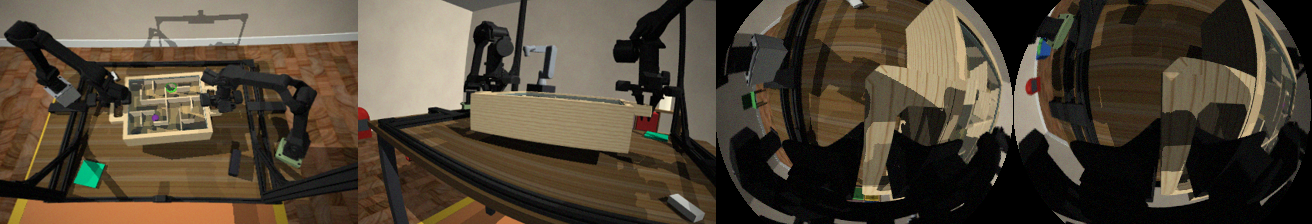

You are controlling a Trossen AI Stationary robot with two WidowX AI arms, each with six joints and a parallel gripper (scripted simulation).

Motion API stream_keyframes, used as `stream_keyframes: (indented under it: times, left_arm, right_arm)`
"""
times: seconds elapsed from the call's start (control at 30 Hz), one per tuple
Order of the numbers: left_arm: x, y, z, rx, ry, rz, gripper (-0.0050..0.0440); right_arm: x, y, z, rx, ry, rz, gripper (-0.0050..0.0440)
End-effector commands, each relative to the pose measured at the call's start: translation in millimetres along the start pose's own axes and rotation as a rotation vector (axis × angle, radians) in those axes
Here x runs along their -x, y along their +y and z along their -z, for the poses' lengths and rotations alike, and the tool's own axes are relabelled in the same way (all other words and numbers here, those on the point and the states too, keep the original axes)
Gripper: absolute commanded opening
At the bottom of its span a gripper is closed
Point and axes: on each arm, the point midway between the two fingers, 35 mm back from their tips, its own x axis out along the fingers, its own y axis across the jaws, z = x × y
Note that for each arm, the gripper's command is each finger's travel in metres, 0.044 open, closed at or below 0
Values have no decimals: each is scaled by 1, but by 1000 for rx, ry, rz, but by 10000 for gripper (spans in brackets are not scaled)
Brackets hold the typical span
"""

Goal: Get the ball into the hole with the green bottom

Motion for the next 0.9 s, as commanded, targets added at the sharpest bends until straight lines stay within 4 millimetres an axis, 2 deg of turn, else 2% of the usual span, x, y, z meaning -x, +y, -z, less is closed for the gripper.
stream_keyframes:
  times: [0.0, 0.23, 0.57, 0.77, 0.87]
  left_arm:
    - [4, -2, 1, 1, 3, -16, 20]
    - [2, -2, 1, 1, 5, -4, 20]
    - [-21, 1, 1, 1, 8, 85, 20]
    - [-15, 0, 0, 1, 22, 59, 20]
    - [-5, -1, 0, 1, 33, 18, 20]
  right_arm:
    - [-2, 2, -1, 1, 2, 18, 20]
    - [1, 2, 0, 1, 0, 7, 20]
    - [23, -3, 0, 1, -3, -82, 20]
    - [17, -1, 0, 0, -19, -57, 20]
    - [7, 1, 1, 0, -30, -15, 20]
